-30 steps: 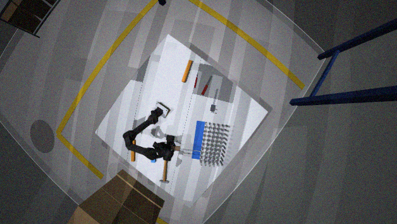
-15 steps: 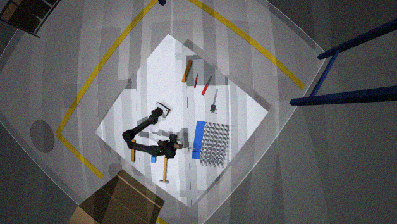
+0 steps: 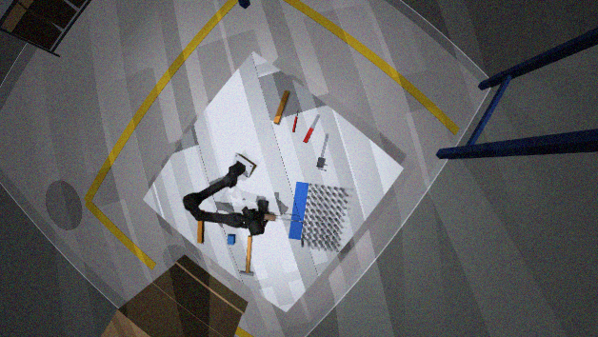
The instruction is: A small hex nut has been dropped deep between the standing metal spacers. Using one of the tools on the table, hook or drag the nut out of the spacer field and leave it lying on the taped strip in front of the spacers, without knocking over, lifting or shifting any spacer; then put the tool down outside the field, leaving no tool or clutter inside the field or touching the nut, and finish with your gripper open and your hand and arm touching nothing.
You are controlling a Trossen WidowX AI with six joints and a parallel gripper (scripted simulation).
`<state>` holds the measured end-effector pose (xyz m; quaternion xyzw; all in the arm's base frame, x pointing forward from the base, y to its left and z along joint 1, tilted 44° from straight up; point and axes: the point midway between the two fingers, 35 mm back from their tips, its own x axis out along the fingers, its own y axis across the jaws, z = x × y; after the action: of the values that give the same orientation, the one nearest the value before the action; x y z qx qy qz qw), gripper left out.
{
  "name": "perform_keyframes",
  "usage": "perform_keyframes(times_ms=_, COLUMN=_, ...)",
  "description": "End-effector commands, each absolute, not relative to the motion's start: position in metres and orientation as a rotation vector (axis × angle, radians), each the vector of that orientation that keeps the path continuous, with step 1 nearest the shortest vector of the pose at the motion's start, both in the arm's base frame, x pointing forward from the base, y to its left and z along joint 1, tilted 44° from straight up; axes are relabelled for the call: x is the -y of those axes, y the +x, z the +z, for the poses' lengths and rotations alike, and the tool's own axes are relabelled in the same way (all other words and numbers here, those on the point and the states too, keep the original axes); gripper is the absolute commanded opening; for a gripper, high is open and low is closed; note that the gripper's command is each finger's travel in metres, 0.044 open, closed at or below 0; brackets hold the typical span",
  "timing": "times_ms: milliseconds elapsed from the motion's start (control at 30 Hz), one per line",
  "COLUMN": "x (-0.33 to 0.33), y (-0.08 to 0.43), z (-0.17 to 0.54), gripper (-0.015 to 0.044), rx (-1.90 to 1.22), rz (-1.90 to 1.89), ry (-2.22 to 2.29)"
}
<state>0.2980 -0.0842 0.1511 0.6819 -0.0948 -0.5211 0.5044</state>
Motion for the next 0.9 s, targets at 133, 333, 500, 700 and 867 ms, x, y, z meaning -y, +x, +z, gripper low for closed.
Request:
perform_keyframes(times_ms=133, x=0.107, y=0.29, z=0.129, gripper=0.0, rx=0.233, rz=-1.236, ry=1.638)
perform_keyframes(times_ms=333, x=0.112, y=0.287, z=0.124, gripper=0.0, rx=0.236, rz=-1.23, ry=1.634)
perform_keyframes(times_ms=500, x=0.112, y=0.289, z=0.124, gripper=0.0, rx=0.236, rz=-1.23, ry=1.634)
perform_keyframes(times_ms=700, x=0.111, y=0.292, z=0.123, gripper=0.0, rx=0.236, rz=-1.23, ry=1.634)
perform_keyframes(times_ms=867, x=0.11, y=0.295, z=0.122, gripper=0.0, rx=0.236, rz=-1.23, ry=1.634)
